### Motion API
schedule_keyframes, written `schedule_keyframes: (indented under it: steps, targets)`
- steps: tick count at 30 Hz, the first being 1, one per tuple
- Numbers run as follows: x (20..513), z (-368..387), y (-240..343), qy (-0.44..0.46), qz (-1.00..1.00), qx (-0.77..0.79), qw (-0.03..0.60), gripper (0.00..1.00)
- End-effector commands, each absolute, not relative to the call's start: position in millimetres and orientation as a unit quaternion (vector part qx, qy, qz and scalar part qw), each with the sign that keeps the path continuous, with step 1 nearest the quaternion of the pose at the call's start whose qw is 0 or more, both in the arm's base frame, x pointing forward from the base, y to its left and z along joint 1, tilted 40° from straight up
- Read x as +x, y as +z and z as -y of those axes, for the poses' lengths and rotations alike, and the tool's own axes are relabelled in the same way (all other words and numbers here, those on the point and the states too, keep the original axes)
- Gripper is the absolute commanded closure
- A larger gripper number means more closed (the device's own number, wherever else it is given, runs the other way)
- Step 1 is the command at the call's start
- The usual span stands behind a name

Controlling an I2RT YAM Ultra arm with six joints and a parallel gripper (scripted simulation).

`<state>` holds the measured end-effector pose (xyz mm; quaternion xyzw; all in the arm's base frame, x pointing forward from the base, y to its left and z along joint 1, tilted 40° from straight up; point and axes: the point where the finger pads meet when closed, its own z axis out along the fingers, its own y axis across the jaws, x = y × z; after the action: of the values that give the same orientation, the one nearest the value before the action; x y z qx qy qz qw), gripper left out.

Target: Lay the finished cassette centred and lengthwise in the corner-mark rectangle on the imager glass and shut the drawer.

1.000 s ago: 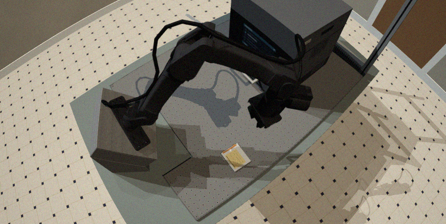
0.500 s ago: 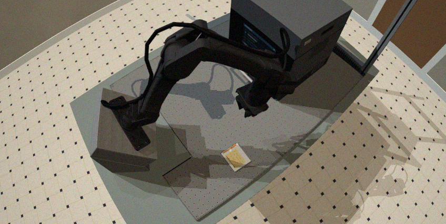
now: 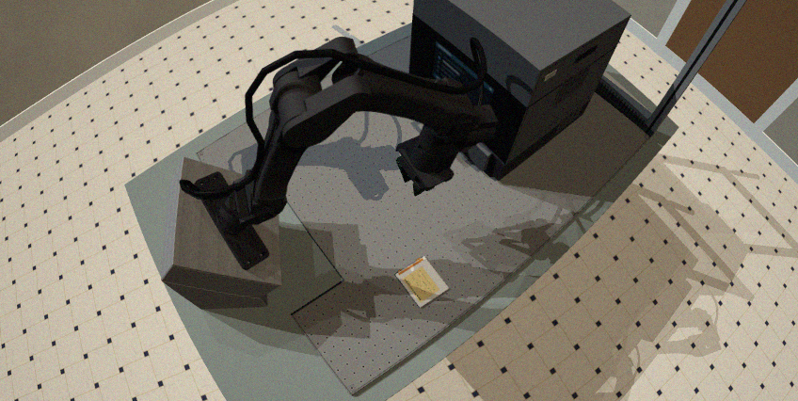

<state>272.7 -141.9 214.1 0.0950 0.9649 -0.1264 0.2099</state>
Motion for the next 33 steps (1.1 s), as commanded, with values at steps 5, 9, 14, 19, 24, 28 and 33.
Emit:
schedule_keyframes:
  steps: [5, 9, 14, 19, 24, 28, 33]
  targets:
    - [277.8, 115.0, 206.8, -0.154, -0.953, 0.100, 0.240, 0.65]
    - [277.7, 103.1, 197.6, -0.160, -0.952, 0.094, 0.244, 0.65]
    - [276.3, 87.5, 185.1, -0.166, -0.950, 0.088, 0.250, 0.65]
    - [273.3, 68.2, 169.3, -0.172, -0.947, 0.082, 0.259, 0.65]
    - [268.3, 49.6, 153.3, -0.177, -0.944, 0.076, 0.269, 0.65]
    - [265.5, 42.5, 146.7, -0.182, -0.940, 0.070, 0.281, 0.65]
    - [257.5, 25.5, 130.1, -0.185, -0.935, 0.063, 0.295, 0.65]
